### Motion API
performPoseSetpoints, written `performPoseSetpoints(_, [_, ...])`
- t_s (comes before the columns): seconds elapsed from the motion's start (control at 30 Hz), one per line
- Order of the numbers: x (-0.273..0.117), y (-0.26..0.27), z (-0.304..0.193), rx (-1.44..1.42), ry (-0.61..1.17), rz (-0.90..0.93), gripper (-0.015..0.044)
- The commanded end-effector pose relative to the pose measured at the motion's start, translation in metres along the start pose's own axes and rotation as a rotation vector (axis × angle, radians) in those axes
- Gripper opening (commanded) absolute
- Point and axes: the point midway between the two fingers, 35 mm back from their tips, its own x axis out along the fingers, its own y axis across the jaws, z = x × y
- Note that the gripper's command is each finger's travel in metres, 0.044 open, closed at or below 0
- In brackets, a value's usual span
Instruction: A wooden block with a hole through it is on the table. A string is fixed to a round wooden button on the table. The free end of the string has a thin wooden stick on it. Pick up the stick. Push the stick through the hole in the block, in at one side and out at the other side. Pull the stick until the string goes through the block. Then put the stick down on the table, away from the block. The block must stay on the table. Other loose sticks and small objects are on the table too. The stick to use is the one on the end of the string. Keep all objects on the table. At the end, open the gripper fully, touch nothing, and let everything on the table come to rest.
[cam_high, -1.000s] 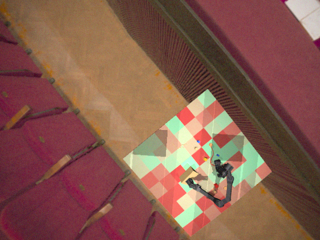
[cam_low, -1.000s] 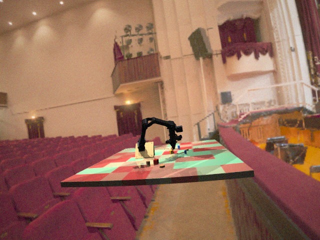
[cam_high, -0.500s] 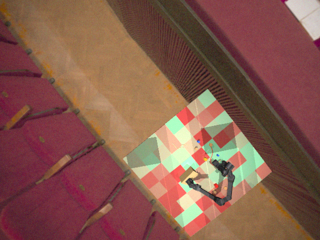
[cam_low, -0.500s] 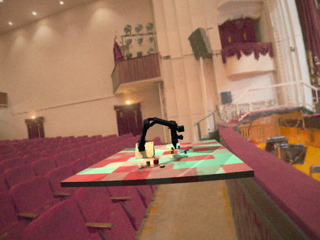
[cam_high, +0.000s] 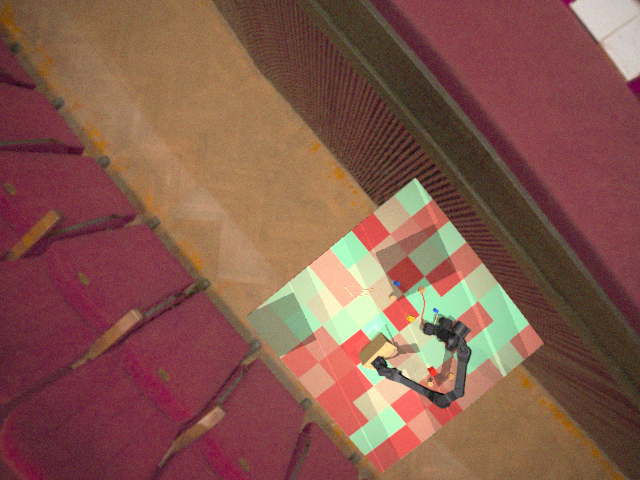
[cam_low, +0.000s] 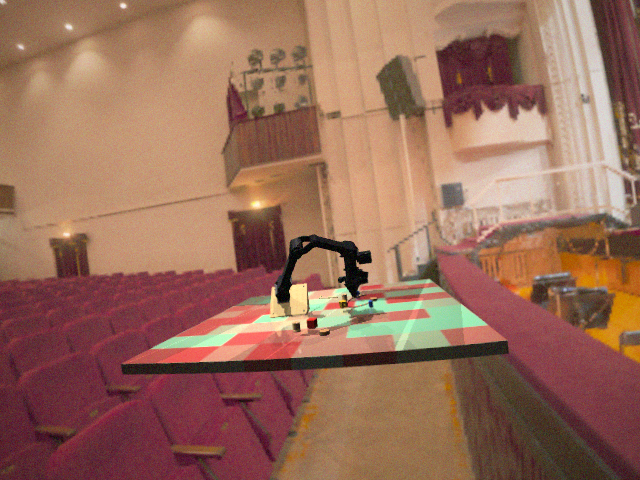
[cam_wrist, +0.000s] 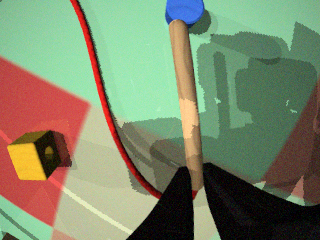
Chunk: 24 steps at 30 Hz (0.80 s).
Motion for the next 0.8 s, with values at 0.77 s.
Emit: performPoseSetpoints(0.77, [0.001, -0.009, 0.026, -0.934, 0.001, -0.008, 0.0000])
